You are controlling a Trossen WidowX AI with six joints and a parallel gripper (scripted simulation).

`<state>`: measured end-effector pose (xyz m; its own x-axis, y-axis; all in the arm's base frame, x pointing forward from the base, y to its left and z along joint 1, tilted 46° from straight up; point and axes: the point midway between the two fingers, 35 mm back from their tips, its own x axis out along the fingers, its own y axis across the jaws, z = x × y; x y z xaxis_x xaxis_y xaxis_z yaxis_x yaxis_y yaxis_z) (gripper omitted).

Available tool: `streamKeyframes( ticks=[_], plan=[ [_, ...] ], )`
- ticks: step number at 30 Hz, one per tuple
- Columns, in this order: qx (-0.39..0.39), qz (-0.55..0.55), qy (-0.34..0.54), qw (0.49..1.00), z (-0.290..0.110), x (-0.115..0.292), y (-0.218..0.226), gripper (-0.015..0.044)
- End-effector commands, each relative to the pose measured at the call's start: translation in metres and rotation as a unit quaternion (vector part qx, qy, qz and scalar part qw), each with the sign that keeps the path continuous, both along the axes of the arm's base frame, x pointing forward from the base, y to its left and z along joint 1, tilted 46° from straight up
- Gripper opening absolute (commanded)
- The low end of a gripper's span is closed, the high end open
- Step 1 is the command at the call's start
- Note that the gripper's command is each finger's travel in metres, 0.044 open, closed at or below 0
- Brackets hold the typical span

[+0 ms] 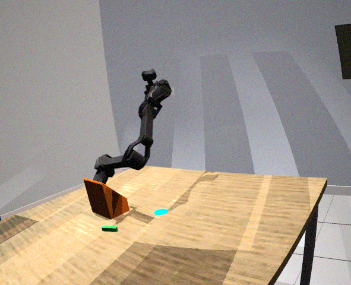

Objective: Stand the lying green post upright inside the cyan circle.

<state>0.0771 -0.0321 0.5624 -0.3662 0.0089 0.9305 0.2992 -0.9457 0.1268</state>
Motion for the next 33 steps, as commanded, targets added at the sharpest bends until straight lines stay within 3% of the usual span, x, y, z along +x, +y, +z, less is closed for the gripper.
streamKeyframes(
  ticks=[1, 7, 19, 26, 33],
  plan=[
    [0.0, -0.005, -0.003, 1.0, 0.0, -0.002, 0.0, 0.0374],
    [0.0, -0.157, -0.089, 0.984, -0.001, -0.067, 0.013, 0.0233],
    [-0.029, -0.428, -0.291, 0.855, -0.033, -0.166, 0.111, 0.0233],
    [-0.071, -0.533, -0.402, 0.741, -0.07, -0.175, 0.193, 0.0233],
    [-0.132, -0.595, -0.501, 0.614, -0.119, -0.143, 0.271, 0.0233]
  ],
)
